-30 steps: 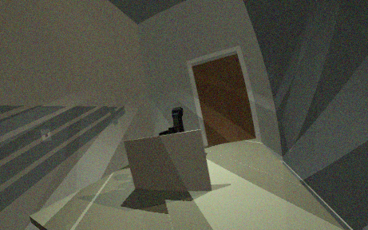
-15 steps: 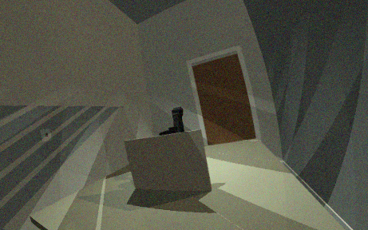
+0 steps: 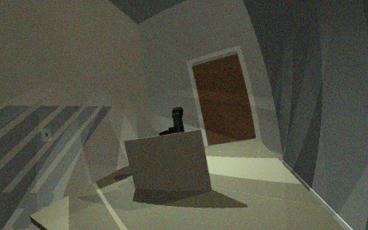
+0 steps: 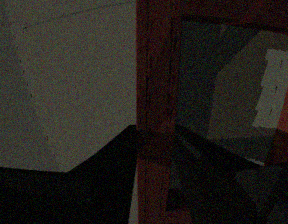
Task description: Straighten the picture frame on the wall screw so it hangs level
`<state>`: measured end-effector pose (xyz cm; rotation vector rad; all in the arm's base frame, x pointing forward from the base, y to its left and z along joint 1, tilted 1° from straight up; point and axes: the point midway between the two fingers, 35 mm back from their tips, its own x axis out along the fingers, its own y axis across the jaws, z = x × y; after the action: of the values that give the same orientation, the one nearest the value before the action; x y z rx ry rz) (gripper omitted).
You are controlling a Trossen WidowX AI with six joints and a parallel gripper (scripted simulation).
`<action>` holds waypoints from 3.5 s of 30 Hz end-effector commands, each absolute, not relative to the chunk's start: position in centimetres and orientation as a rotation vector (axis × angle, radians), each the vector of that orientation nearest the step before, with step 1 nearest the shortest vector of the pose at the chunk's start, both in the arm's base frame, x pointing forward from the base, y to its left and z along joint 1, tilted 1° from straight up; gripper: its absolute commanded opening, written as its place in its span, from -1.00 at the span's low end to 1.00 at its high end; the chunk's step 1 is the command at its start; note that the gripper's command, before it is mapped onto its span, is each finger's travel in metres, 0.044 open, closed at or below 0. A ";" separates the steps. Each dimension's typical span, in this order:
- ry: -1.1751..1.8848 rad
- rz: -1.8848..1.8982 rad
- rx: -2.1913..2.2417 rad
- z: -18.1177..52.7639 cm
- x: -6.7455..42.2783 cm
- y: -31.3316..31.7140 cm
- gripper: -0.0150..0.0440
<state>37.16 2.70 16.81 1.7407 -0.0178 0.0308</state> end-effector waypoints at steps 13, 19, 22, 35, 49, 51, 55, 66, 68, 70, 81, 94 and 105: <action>-0.028 0.036 1.739 16.5 37.2 2.8 -0.49; -0.028 0.036 1.739 16.3 37.2 2.8 -0.49; -0.026 0.036 1.740 16.2 37.2 2.9 -0.49; -0.016 0.033 1.736 16.1 37.2 2.9 -0.49; -0.017 0.031 1.652 16.1 37.2 2.9 -0.49; -0.017 0.031 1.652 16.1 37.2 2.9 -0.49; -0.018 0.030 1.627 16.1 37.2 3.0 -0.49; -0.018 0.029 1.579 16.1 37.2 3.0 -0.49; -0.019 0.029 1.571 16.1 37.2 3.0 -0.49; -0.017 0.031 1.589 16.1 37.2 3.0 -0.31; -0.017 0.031 1.589 16.1 37.2 3.0 0.39; -0.003 -0.008 1.723 16.1 28.8 3.2 0.39; -0.004 0.002 1.784 19.0 28.4 2.9 0.39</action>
<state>28.24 3.04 16.02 1.7421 0.0175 -0.0342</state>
